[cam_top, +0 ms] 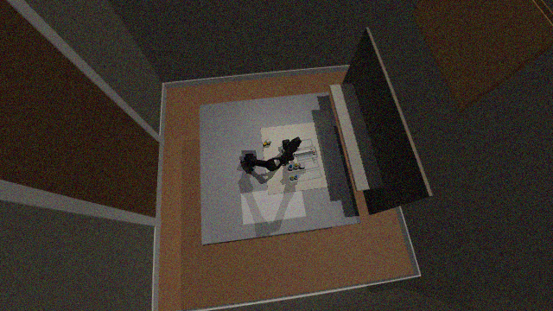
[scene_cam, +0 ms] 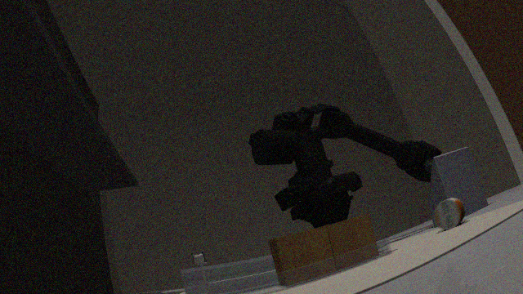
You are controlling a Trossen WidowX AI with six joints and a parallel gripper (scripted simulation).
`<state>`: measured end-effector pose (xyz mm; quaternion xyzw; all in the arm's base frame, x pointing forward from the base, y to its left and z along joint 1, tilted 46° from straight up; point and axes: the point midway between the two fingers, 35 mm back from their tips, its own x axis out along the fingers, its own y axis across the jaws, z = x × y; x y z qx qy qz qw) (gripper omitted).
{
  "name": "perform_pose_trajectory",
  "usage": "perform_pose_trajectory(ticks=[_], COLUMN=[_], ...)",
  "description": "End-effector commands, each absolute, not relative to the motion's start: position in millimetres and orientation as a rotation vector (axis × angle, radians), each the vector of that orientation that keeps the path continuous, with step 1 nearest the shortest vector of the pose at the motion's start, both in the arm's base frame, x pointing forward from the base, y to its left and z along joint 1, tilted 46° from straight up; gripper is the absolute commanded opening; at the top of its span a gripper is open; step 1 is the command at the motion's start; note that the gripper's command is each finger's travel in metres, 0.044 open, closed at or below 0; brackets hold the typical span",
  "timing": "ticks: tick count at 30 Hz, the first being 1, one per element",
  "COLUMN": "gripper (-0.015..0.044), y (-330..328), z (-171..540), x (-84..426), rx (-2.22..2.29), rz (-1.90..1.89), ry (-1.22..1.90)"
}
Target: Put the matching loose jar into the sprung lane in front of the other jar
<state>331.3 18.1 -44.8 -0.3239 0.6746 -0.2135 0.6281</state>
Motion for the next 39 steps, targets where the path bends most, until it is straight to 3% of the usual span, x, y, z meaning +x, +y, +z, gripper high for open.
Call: perform_pose_trajectory(ticks=[1,39], gripper=[0.0000,0.0000], y=[16.9,8.1], z=[-45.8,-53.5], x=[335.2,331.8], rx=[-0.745,-0.746], rz=[-0.493,-0.493], ry=[1.529,1.529])
